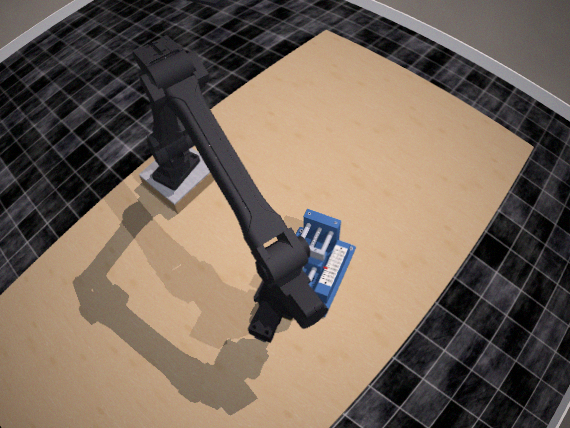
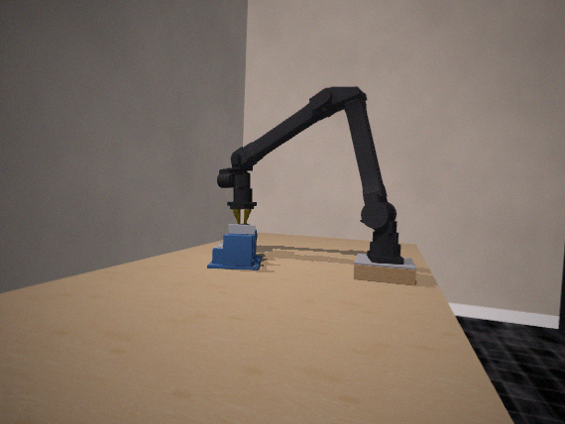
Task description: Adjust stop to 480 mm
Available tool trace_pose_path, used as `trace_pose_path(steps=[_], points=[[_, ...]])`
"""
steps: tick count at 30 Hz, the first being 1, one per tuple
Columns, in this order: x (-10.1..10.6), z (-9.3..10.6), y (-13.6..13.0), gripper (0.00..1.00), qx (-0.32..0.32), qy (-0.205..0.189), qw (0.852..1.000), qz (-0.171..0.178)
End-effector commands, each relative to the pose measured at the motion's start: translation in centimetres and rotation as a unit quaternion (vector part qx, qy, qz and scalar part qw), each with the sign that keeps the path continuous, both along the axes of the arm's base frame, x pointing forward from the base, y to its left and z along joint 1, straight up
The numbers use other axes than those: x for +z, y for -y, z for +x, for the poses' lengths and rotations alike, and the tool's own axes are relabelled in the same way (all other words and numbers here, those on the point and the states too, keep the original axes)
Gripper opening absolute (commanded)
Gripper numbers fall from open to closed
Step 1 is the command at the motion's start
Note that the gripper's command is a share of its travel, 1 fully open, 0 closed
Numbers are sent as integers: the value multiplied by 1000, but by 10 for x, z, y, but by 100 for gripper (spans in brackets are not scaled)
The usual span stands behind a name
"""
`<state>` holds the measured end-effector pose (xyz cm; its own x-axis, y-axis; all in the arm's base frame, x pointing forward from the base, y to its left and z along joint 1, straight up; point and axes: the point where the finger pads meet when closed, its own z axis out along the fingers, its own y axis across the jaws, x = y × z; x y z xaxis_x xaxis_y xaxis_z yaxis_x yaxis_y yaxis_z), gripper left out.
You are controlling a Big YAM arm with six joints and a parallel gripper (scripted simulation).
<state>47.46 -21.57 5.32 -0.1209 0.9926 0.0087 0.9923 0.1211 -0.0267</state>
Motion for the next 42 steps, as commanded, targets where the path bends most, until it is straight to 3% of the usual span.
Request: trace_pose_path(steps=[1, 5, 15, 22, 42], points=[[36, -3, 7, 6, 1, 34, 999, -12], [35, -16, 7, 6, 1, 29, 1000, -10], [32, -18, 10, 6, 1, 36, 999, -14], [21, -38, 10, 6, 1, 26, 1000, -12], [8, -49, 12, 6, 1, 25, 1000, -12]])
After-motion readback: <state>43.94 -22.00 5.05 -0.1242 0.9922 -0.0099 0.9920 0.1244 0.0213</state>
